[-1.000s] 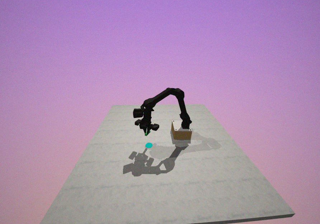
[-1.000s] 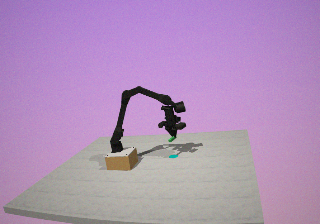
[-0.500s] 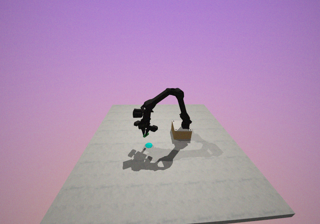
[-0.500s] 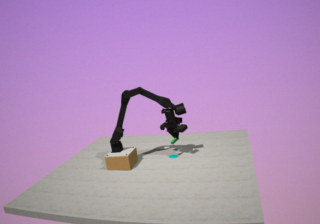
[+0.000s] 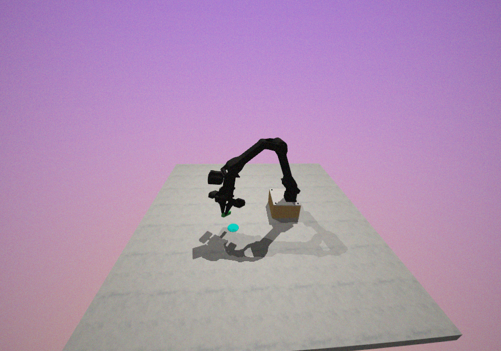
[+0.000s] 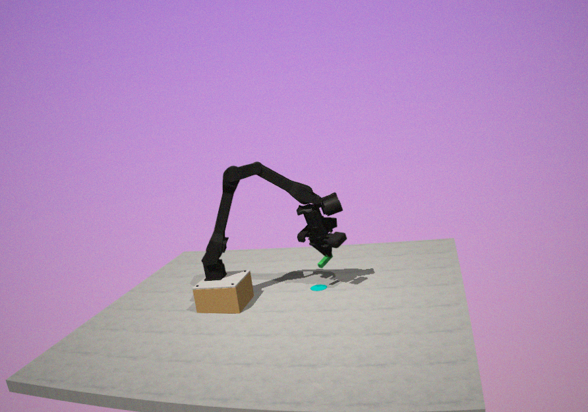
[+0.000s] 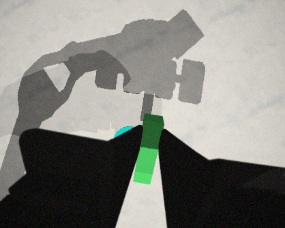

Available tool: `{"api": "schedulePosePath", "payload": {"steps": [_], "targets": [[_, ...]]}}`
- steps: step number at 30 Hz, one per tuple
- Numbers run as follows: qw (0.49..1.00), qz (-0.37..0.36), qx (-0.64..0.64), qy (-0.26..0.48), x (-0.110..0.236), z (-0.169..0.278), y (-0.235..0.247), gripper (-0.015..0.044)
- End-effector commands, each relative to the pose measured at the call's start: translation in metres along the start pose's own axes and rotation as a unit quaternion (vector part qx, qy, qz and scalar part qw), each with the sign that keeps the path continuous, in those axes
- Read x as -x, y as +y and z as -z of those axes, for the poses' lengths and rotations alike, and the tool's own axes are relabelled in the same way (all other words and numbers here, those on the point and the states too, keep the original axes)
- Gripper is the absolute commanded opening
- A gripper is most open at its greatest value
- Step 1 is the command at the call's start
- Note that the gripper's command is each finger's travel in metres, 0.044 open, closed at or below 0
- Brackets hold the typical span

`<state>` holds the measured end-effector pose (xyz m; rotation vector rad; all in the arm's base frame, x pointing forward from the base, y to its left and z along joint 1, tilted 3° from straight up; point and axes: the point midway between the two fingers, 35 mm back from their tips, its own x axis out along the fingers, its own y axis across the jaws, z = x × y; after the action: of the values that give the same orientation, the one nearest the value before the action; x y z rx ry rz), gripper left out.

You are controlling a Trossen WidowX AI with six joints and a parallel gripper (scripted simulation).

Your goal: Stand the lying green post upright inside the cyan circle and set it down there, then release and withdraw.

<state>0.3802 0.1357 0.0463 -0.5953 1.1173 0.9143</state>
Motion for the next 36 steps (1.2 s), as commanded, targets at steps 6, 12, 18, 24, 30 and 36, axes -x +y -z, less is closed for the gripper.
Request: {"api": "schedulePosePath", "payload": {"steps": [6, 12, 18, 24, 30, 36], "targets": [[0.999, -0.003, -0.014, -0.032, -0.007, 0.000, -0.004, 0.0023], [0.998, -0.003, -0.020, -0.054, -0.010, -0.001, -0.007, 0.0023], [0.997, -0.003, -0.026, -0.075, -0.012, -0.002, -0.010, 0.0023], [0.995, -0.003, -0.032, -0.096, -0.015, -0.003, -0.013, 0.0023], [0.992, -0.004, -0.037, -0.117, -0.016, -0.003, -0.015, 0.0023], [0.990, -0.004, -0.041, -0.137, -0.018, -0.003, -0.018, 0.0023]]}}
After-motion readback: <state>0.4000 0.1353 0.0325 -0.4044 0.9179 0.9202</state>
